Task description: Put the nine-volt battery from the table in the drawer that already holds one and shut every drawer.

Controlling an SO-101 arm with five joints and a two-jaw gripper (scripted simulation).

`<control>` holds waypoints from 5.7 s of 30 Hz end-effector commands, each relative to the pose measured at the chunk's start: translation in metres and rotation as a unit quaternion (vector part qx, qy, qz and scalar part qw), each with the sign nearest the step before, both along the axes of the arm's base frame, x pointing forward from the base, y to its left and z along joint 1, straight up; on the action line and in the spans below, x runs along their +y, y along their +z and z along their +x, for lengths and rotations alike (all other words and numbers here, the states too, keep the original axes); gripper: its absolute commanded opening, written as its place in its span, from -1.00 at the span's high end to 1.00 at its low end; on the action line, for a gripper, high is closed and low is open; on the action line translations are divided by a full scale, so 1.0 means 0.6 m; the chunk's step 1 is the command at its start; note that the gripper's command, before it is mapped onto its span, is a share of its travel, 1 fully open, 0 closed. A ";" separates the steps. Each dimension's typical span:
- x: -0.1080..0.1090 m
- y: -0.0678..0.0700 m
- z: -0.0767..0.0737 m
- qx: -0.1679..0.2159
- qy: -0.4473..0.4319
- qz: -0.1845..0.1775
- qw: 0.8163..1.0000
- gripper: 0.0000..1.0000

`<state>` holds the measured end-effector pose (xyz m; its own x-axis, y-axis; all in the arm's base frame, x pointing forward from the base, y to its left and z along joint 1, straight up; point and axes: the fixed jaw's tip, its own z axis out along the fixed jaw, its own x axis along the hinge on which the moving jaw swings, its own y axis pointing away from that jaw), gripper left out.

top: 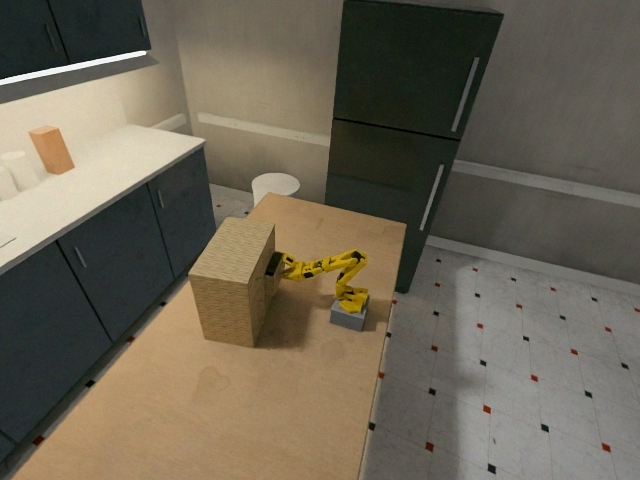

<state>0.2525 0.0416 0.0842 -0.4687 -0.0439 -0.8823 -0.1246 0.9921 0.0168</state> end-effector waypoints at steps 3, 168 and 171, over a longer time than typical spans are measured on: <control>-0.005 0.001 0.006 -0.004 -0.004 -0.005 1.000 1.00; 0.007 0.000 0.062 0.000 -0.001 -0.001 1.000 0.61; 0.007 0.000 0.062 0.000 -0.001 -0.001 1.000 0.57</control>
<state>0.2897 0.0459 0.0835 -0.4710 -0.0462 -0.8809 -0.1231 0.9923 0.0138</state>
